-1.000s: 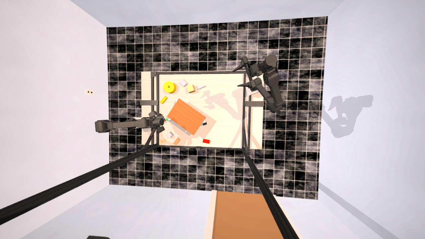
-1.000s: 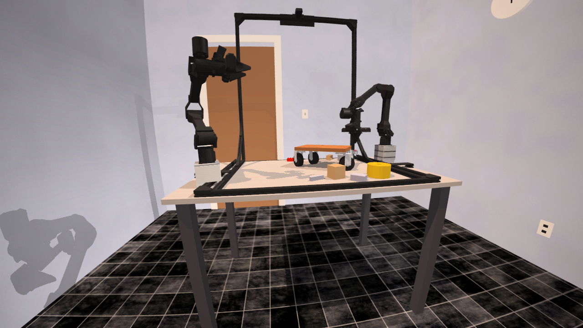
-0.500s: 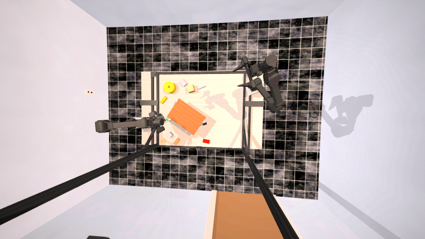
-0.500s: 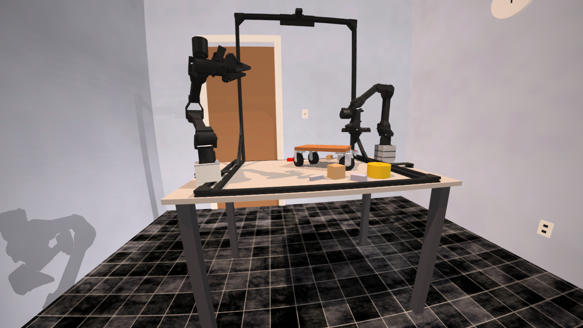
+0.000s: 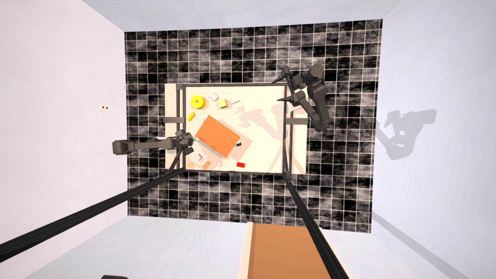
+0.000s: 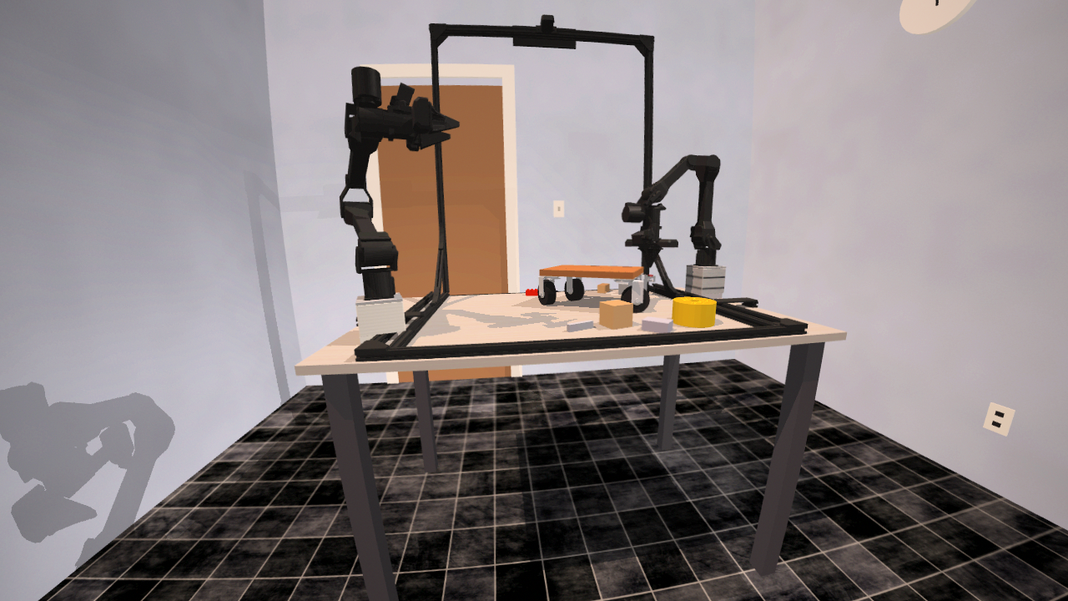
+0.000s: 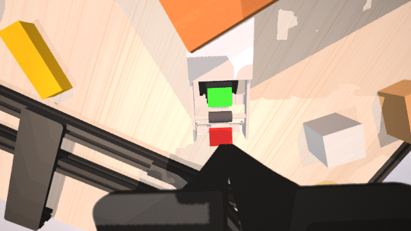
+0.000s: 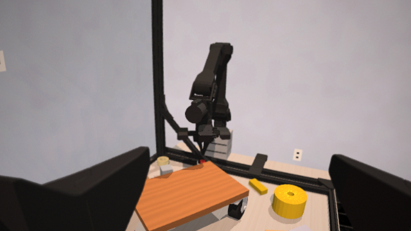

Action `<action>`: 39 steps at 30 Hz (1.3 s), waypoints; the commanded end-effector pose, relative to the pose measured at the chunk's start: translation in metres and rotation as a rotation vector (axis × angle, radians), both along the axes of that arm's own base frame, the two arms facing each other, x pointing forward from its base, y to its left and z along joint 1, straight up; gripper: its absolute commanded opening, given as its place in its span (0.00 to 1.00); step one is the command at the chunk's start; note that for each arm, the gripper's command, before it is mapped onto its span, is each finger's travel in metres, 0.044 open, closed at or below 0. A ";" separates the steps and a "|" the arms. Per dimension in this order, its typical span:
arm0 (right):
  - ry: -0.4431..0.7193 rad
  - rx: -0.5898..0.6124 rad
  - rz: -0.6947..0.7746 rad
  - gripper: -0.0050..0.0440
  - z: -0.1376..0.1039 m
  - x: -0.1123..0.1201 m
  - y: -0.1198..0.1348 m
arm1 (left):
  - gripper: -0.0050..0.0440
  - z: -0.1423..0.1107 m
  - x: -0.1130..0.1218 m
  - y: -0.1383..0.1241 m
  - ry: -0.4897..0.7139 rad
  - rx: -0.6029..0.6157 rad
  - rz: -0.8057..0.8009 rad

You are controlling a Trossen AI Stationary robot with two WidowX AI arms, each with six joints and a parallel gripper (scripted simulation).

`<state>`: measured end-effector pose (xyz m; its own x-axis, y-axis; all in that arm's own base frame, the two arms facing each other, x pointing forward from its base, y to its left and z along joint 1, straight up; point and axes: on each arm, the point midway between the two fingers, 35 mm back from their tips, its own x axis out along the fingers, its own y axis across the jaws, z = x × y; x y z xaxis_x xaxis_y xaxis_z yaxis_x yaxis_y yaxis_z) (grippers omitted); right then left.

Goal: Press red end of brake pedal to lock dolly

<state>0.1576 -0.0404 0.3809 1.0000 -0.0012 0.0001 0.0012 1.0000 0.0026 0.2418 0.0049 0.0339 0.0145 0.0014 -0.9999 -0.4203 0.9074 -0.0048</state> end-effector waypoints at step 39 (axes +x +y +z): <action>0.000 -0.003 0.001 1.00 0.000 0.000 0.000 | 0.10 -0.031 -0.003 0.000 0.014 -0.001 0.004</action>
